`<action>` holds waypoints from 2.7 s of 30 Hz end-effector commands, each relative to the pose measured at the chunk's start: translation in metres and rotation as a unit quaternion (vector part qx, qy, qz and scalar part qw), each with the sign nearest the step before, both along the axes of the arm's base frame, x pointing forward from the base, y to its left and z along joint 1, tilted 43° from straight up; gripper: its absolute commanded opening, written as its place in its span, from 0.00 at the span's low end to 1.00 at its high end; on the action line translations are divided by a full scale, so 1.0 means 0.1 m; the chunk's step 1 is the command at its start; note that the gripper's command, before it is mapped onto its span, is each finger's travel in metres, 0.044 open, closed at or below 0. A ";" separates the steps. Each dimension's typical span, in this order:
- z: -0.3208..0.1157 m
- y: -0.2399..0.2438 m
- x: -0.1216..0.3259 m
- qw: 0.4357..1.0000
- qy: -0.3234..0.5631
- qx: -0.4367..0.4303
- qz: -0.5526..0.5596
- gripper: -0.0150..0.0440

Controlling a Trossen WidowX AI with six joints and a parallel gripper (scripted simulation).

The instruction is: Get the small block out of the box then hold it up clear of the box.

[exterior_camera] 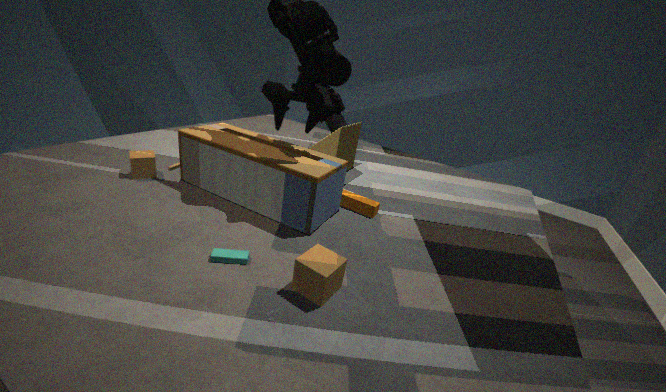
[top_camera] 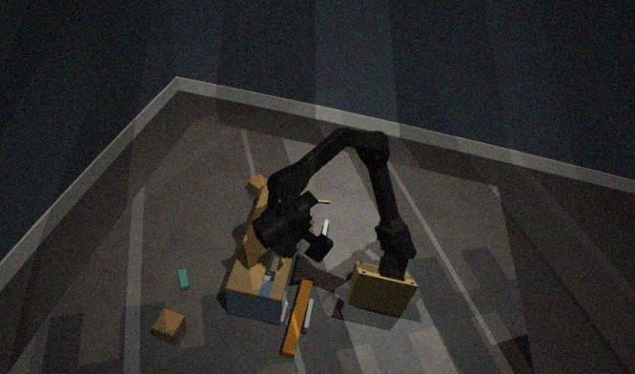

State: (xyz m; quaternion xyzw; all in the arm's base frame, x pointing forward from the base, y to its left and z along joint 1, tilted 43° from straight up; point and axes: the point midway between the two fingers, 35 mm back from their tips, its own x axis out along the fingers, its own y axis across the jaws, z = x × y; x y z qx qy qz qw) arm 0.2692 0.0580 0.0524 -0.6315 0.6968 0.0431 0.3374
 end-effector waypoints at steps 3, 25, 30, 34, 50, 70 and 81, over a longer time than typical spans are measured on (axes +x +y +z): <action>-0.02 -0.01 -0.06 0.974 0.191 -0.038 0.118 0.93; -0.15 -0.12 -0.03 0.974 0.191 -0.037 0.119 0.93; -0.21 -0.17 -0.03 0.974 0.191 -0.037 0.119 0.93; -0.26 -0.22 -0.02 0.974 0.191 -0.036 0.119 0.93; -0.44 -0.41 -0.02 0.974 0.191 -0.037 0.119 0.93; -0.46 -0.57 -0.02 0.975 0.188 -0.036 0.116 0.93; -0.35 -0.69 -0.02 0.975 0.188 -0.036 0.116 0.93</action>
